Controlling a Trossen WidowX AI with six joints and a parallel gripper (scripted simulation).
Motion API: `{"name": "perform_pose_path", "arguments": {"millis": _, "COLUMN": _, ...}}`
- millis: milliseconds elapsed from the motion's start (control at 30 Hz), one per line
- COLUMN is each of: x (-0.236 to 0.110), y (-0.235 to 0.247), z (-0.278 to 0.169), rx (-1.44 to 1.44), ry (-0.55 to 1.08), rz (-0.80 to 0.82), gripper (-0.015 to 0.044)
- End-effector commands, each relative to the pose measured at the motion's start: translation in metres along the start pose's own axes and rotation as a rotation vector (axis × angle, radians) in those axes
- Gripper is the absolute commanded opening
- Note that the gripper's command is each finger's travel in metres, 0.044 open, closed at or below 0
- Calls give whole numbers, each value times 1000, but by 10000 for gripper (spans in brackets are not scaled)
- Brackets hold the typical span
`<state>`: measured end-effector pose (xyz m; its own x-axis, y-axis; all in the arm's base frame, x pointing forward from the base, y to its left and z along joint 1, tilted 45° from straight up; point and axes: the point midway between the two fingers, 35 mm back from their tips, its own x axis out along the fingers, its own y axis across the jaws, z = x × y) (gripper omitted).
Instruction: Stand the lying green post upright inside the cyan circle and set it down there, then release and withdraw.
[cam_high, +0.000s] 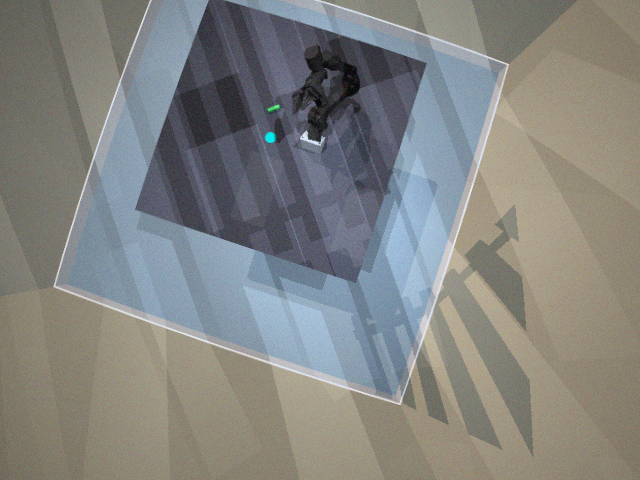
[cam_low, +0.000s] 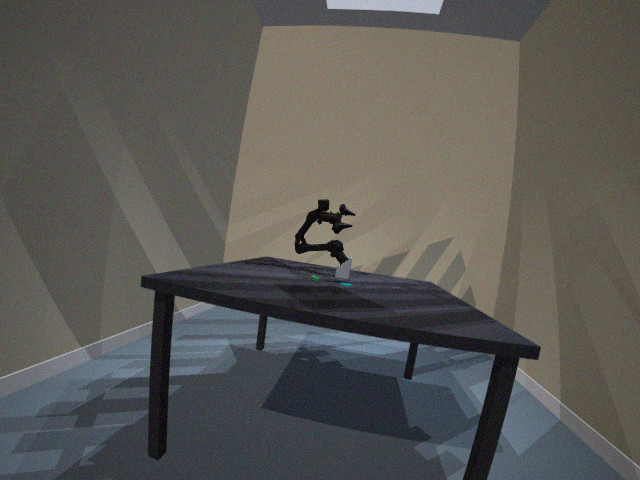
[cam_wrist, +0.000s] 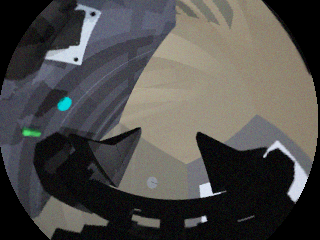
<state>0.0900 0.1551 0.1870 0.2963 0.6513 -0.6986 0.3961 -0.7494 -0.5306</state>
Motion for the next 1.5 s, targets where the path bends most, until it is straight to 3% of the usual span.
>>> {"name": "perform_pose_path", "arguments": {"millis": 0, "x": 0, "y": 1, "z": -1, "rx": 17, "ry": 1, "rz": 10, "gripper": 374}}
{"name": "perform_pose_path", "arguments": {"millis": 200, "x": 8, "y": 45, "z": -42, "rx": 548, "ry": 96, "rz": 322, "gripper": 233}}
{"name": "perform_pose_path", "arguments": {"millis": 500, "x": -2, "y": 135, "z": -92, "rx": 1362, "ry": 466, "rz": 794, "gripper": 233}}
{"name": "perform_pose_path", "arguments": {"millis": 633, "x": -10, "y": 169, "z": -102, "rx": 1594, "ry": 650, "rz": 937, "gripper": 233}}
{"name": "perform_pose_path", "arguments": {"millis": 1200, "x": -55, "y": 290, "z": -112, "rx": 2089, "ry": 1571, "rz": 1356, "gripper": 233}}
{"name": "perform_pose_path", "arguments": {"millis": 1467, "x": -56, "y": 292, "z": -112, "rx": 2090, "ry": 1586, "rz": 1360, "gripper": 233}}
